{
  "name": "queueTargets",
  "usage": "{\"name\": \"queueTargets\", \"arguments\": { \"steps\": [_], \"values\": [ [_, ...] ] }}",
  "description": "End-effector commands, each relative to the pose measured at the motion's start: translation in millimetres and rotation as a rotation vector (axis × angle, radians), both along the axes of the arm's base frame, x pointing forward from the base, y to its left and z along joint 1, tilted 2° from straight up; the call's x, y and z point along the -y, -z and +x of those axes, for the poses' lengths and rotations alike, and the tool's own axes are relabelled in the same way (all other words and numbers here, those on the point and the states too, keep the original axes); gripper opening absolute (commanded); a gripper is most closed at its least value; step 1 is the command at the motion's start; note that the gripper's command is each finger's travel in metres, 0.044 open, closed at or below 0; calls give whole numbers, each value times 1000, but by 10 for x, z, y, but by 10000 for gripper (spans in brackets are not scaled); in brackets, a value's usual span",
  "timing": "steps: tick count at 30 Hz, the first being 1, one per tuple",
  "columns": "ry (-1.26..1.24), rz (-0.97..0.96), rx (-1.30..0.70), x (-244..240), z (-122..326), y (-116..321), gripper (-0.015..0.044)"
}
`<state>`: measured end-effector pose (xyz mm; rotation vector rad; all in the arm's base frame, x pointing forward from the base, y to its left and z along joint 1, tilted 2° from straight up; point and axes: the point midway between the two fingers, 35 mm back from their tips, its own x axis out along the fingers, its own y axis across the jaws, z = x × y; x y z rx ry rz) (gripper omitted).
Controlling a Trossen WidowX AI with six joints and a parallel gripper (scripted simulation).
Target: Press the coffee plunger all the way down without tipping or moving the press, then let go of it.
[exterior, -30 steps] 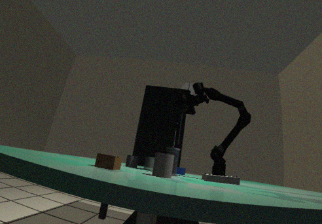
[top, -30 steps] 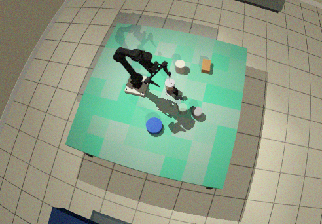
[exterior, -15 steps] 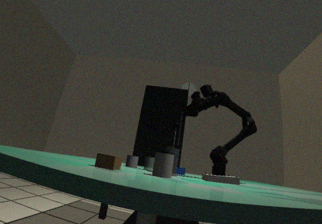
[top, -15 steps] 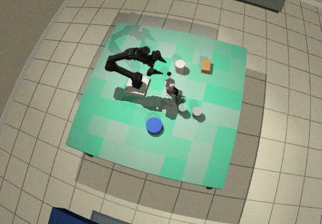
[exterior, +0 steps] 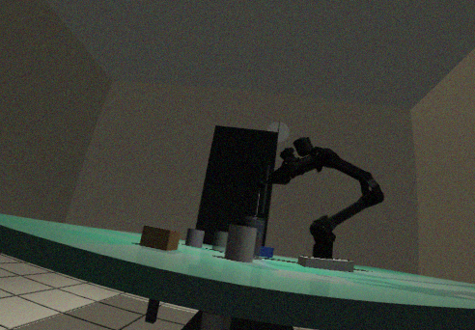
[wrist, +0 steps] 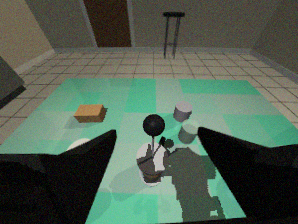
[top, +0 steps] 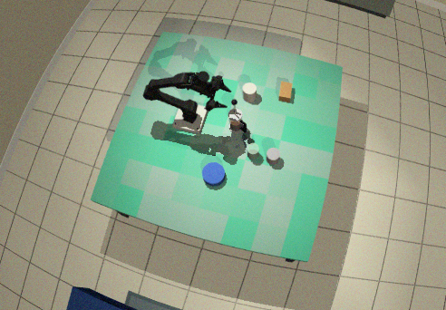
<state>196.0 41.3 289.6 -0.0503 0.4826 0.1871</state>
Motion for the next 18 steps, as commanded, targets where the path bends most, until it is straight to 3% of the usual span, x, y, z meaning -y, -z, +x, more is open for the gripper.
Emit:
{"name": "queueTargets", "arguments": {
  "steps": [1, 18],
  "values": [
    [-8, -2, -1, -18, 44, 44, 440],
    [-11, -2, 2, -67, 280, 173, 440]
  ]
}}
